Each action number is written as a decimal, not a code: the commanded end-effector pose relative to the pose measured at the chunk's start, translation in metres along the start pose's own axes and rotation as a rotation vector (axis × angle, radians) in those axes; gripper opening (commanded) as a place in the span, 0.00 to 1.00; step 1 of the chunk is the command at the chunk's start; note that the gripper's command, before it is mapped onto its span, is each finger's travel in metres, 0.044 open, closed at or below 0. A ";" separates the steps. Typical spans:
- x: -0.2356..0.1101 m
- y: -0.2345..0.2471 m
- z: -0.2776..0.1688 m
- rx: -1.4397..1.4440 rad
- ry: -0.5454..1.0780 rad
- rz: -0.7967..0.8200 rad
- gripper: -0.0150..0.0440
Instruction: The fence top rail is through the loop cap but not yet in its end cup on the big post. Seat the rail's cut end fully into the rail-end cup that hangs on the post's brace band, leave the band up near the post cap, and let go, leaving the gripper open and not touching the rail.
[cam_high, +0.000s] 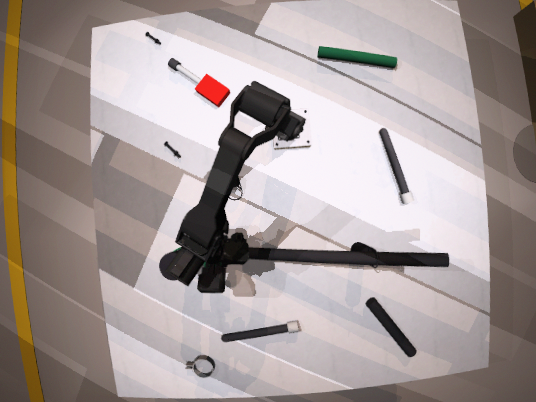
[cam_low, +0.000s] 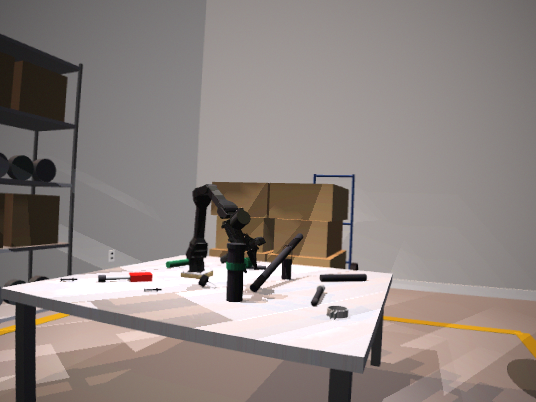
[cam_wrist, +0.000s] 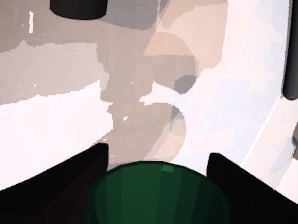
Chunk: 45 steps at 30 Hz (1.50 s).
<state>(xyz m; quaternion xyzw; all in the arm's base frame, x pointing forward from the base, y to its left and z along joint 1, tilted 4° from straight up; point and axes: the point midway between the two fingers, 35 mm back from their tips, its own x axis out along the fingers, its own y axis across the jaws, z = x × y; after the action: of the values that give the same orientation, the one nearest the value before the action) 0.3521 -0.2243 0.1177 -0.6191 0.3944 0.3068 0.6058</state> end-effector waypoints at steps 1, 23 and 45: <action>-0.004 -0.003 0.005 0.000 -0.001 0.000 0.79; -0.067 -0.042 0.095 0.746 0.009 0.007 1.00; -0.122 -0.050 0.158 1.666 0.028 -0.028 1.00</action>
<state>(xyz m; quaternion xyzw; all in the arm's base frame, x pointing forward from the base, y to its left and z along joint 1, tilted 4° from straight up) 0.3560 -0.0730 0.2186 -0.0796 0.5072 -0.0306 0.8576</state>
